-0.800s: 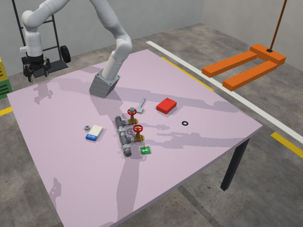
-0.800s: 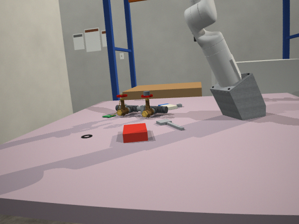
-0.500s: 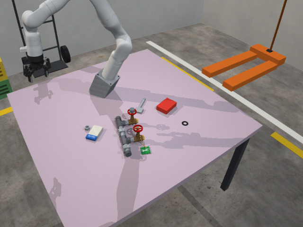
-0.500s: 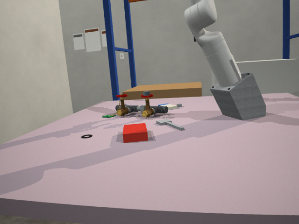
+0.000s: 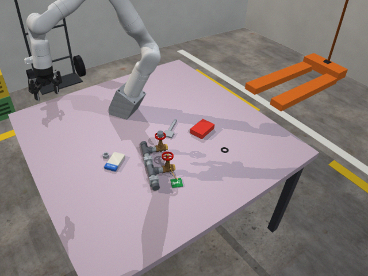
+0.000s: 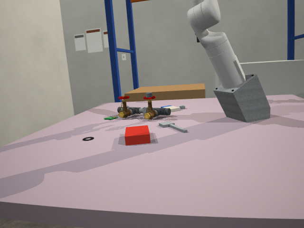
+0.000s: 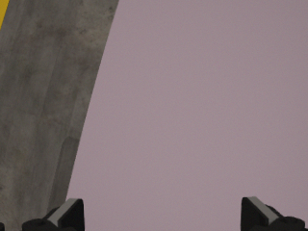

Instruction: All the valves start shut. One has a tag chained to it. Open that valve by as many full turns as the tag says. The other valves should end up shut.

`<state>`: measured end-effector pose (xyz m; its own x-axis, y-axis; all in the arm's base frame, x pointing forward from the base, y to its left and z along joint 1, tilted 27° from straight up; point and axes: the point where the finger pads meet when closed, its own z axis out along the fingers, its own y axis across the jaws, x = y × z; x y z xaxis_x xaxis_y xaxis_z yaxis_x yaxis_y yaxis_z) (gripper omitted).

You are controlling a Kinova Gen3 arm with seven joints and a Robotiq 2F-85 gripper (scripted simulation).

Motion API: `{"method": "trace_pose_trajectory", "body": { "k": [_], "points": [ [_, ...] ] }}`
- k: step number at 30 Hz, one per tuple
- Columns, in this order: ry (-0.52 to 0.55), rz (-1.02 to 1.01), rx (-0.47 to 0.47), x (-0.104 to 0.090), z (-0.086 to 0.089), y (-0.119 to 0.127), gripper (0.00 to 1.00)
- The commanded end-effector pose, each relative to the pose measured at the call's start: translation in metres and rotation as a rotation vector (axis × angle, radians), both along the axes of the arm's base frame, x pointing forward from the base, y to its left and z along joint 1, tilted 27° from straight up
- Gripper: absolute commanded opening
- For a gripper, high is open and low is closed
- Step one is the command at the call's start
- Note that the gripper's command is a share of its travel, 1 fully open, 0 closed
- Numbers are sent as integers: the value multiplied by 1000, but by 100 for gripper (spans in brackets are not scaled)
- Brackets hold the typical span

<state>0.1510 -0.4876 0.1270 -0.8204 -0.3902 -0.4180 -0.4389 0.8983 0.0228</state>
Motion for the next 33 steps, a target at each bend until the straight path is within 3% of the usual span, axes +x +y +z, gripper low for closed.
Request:
{"method": "trace_pose_trajectory", "body": {
  "k": [1,11,17,25,27,30,33],
  "points": [
    [2,-3,-1,5,2,1,100],
    [15,-17,7,46,10,12,100],
    [31,-38,18,102,22,36,100],
    [48,-71,36,184,40,85,100],
    [48,-71,36,184,40,85,100],
    [55,-87,47,222,50,116,100],
    [58,-98,54,244,56,138,100]
  ]
}}
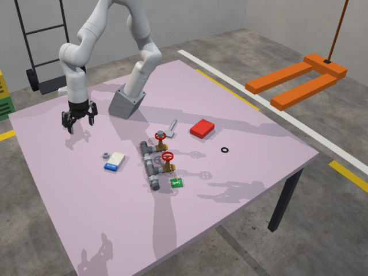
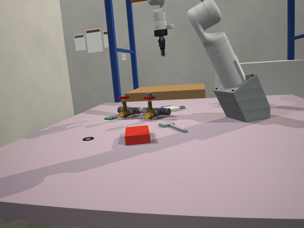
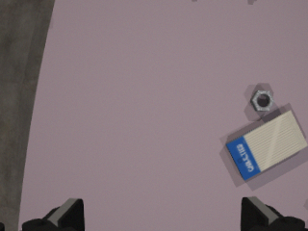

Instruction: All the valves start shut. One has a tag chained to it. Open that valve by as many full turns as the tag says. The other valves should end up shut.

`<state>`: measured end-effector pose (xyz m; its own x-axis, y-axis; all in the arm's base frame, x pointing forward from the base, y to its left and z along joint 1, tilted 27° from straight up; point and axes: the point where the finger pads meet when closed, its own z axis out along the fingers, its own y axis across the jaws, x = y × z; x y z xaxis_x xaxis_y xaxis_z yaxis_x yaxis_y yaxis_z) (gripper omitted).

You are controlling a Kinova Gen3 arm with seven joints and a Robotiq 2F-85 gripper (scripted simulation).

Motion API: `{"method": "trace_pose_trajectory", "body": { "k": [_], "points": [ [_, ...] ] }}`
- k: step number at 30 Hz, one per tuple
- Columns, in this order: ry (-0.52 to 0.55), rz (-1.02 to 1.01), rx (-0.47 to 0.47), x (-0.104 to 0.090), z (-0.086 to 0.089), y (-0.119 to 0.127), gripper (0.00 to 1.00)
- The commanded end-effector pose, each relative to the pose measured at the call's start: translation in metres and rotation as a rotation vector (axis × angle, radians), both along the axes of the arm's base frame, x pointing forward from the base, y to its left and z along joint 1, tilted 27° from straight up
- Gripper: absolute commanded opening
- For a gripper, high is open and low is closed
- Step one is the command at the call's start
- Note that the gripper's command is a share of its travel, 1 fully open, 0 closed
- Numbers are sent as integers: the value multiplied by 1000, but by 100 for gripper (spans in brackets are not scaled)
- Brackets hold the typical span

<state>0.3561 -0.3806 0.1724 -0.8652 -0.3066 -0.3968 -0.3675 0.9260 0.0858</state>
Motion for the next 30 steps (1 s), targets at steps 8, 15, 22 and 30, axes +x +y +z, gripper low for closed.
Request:
{"method": "trace_pose_trajectory", "body": {
  "k": [8,15,22,30],
  "points": [
    [19,-53,30,95,27,100,100],
    [23,-76,54,130,40,161,100],
    [26,-100,85,158,54,232,100],
    [30,-119,115,174,66,292,100]
  ]
}}
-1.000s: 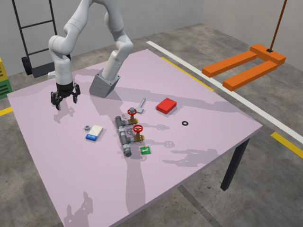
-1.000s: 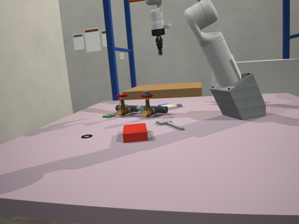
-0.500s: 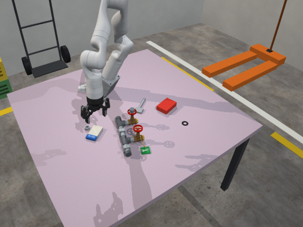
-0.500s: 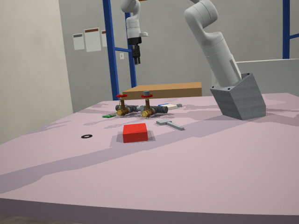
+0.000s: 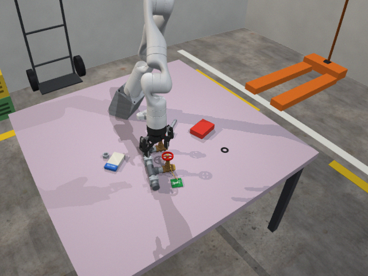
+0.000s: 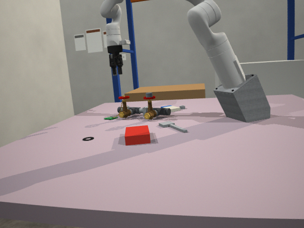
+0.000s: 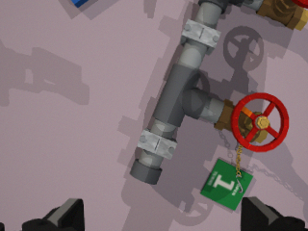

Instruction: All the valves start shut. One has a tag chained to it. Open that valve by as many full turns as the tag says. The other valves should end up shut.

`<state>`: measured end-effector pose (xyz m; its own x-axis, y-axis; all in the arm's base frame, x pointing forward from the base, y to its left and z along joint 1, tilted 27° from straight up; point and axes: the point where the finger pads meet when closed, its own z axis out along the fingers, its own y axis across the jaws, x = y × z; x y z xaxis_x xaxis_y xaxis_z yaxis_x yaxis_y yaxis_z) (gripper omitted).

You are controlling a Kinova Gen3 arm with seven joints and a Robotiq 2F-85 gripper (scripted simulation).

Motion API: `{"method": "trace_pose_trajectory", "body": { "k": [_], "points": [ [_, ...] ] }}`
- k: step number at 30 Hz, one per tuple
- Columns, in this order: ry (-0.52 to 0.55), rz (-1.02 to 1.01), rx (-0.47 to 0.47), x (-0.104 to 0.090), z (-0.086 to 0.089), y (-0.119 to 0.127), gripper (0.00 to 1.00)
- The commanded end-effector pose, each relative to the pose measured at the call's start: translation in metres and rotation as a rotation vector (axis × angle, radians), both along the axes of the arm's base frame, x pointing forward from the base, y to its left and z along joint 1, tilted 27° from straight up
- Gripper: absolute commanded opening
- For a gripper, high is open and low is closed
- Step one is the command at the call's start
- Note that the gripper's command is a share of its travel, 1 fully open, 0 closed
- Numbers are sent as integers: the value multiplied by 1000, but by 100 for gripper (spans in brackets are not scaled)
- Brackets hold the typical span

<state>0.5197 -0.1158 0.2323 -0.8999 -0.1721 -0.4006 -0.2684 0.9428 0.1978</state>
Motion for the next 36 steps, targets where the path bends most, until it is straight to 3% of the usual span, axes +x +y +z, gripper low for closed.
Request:
{"method": "trace_pose_trajectory", "body": {
  "k": [1,6,11,36],
  "points": [
    [6,-19,9,11,8,36,100],
    [8,-28,25,16,13,66,100],
    [9,-32,33,17,16,80,100],
    [10,-33,34,17,16,83,100]
  ]
}}
